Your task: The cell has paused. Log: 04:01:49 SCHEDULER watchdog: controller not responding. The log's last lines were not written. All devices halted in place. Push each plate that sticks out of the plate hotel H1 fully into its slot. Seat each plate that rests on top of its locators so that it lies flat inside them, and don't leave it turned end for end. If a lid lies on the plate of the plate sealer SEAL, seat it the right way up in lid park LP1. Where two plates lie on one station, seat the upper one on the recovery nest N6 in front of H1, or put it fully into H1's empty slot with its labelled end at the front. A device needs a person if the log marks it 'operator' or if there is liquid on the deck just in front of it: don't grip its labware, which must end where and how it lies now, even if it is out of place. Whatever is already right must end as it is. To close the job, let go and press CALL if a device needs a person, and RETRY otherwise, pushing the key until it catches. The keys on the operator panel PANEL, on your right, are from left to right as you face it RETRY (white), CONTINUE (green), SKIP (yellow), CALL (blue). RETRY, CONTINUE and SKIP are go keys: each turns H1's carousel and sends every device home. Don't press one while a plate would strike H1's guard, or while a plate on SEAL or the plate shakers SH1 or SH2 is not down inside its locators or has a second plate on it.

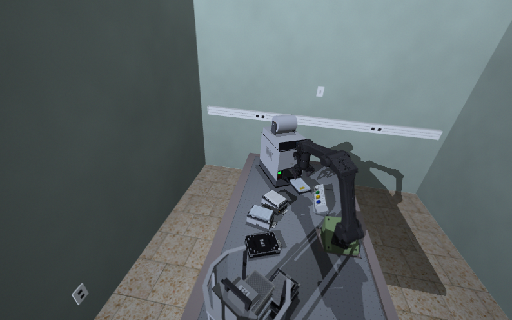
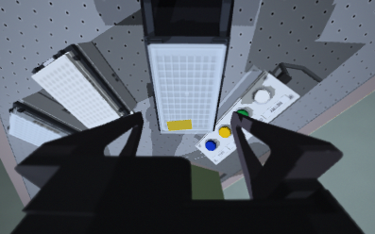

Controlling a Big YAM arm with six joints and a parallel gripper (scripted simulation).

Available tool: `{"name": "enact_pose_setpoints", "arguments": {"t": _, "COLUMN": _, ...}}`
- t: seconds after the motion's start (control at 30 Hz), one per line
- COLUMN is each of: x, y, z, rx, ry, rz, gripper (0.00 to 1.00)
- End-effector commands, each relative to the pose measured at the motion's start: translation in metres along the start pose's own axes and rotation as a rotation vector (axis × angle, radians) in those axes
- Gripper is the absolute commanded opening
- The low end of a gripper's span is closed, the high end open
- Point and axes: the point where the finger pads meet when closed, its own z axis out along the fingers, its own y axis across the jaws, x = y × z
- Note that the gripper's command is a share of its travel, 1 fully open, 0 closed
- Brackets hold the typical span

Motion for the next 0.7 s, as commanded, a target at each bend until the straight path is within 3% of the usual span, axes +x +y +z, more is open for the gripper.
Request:
{"name": "enact_pose_setpoints", "arguments": {"t": 0.0, "x": 0.001, "y": 0.005, "z": 0.016, "rx": 0.007, "ry": 0.018, "rz": 0.004, "gripper": 1.0}}
{"name": "enact_pose_setpoints", "arguments": {"t": 0.67, "x": 0.003, "y": 0.005, "z": 0.04, "rx": 0.007, "ry": 0.018, "rz": 0.004, "gripper": 1.0}}
